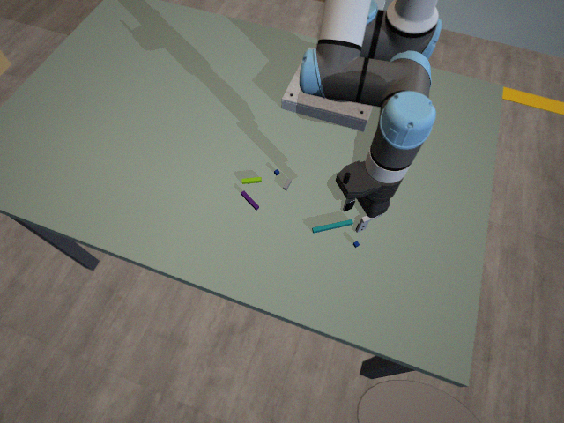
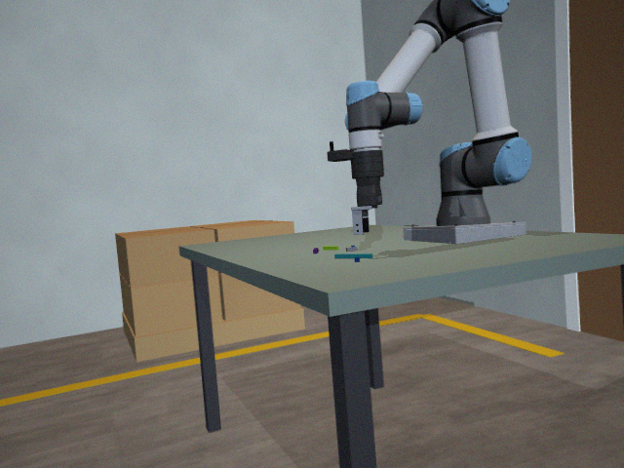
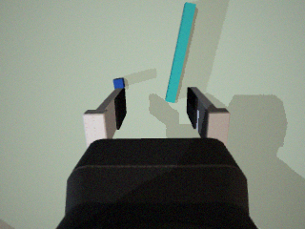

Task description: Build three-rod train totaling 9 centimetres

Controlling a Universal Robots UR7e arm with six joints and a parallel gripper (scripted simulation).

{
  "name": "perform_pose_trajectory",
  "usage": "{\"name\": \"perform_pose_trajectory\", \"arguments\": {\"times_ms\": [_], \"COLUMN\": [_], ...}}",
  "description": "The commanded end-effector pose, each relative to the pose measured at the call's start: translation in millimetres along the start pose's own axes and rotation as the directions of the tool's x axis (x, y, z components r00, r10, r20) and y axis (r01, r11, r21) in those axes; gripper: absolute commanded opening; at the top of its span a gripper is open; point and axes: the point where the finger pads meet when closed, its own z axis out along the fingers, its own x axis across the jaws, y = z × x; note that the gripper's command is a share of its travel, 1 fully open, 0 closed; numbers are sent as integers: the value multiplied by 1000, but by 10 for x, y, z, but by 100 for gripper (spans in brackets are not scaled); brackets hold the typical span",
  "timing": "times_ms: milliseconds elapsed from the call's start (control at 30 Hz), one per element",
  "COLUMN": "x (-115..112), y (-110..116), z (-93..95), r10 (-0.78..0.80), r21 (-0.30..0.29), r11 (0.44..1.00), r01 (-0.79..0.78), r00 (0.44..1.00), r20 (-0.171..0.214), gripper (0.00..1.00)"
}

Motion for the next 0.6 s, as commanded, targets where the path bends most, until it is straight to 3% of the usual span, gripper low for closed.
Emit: {"name": "perform_pose_trajectory", "arguments": {"times_ms": [0, 567], "x": [-15, -7], "y": [3, -26], "z": [-8, -29], "r10": [-1, -42], "r21": [0, 2], "r11": [1000, 999], "r01": [1, 42], "r00": [1000, 999], "r20": [2, 3], "gripper": [100, 100]}}
